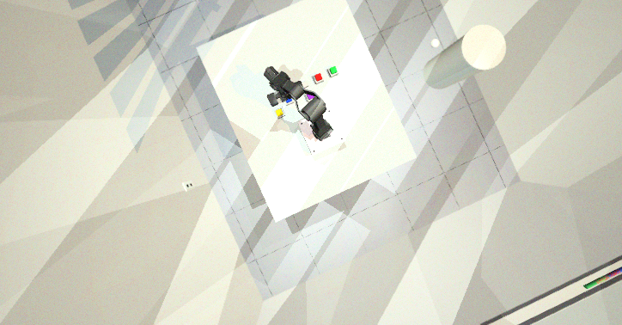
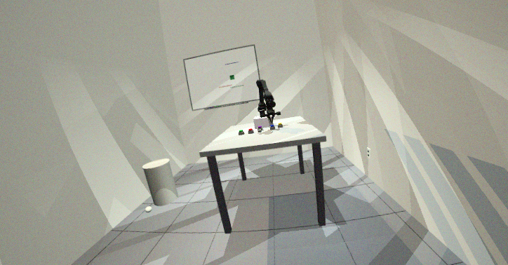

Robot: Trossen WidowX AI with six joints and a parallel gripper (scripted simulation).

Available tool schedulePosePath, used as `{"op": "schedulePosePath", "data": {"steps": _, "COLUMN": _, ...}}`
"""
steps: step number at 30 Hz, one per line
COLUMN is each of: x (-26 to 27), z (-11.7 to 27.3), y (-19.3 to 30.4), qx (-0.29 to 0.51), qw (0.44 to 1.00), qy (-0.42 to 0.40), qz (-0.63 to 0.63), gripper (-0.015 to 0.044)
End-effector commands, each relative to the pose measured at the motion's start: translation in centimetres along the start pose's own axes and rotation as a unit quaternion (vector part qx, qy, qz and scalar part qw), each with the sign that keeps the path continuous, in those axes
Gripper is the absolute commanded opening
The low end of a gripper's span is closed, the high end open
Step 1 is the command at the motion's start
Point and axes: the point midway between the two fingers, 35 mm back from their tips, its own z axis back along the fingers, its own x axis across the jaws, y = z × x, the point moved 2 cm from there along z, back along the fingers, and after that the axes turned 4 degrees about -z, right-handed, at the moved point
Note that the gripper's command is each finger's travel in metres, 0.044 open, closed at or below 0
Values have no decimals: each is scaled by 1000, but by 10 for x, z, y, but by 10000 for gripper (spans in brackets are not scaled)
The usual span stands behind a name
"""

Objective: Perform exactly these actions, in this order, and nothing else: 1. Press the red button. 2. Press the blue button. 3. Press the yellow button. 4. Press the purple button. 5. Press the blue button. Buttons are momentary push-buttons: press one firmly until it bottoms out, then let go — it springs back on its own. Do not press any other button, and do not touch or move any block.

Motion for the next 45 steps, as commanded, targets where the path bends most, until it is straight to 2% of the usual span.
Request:
{"op": "schedulePosePath", "data": {"steps": 1, "x": 0, "z": 9, "y": -1, "qx": -3, "qw": 1000, "qy": 1, "qz": 0, "gripper": 20}}
{"op": "schedulePosePath", "data": {"steps": 7, "x": 0, "z": 71, "y": -1, "qx": -4, "qw": 1000, "qy": 1, "qz": 0, "gripper": 20}}
{"op": "schedulePosePath", "data": {"steps": 12, "x": 2, "z": 71, "y": 0, "qx": -4, "qw": 1000, "qy": 1, "qz": 0, "gripper": 20}}
{"op": "schedulePosePath", "data": {"steps": 19, "x": 68, "z": 71, "y": 47, "qx": -1, "qw": 1000, "qy": -2, "qz": -1, "gripper": 20}}
{"op": "schedulePosePath", "data": {"steps": 23, "x": 74, "z": 71, "y": 53, "qx": -1, "qw": 1000, "qy": -3, "qz": -1, "gripper": 20}}
{"op": "schedulePosePath", "data": {"steps": 25, "x": 75, "z": 57, "y": 52, "qx": -1, "qw": 1000, "qy": -3, "qz": -1, "gripper": 20}}
{"op": "schedulePosePath", "data": {"steps": 28, "x": 74, "z": 13, "y": 53, "qx": -1, "qw": 1000, "qy": -3, "qz": -1, "gripper": 20}}
{"op": "schedulePosePath", "data": {"steps": 45, "x": 74, "z": -10, "y": 53, "qx": -1, "qw": 1000, "qy": -3, "qz": -1, "gripper": 20}}
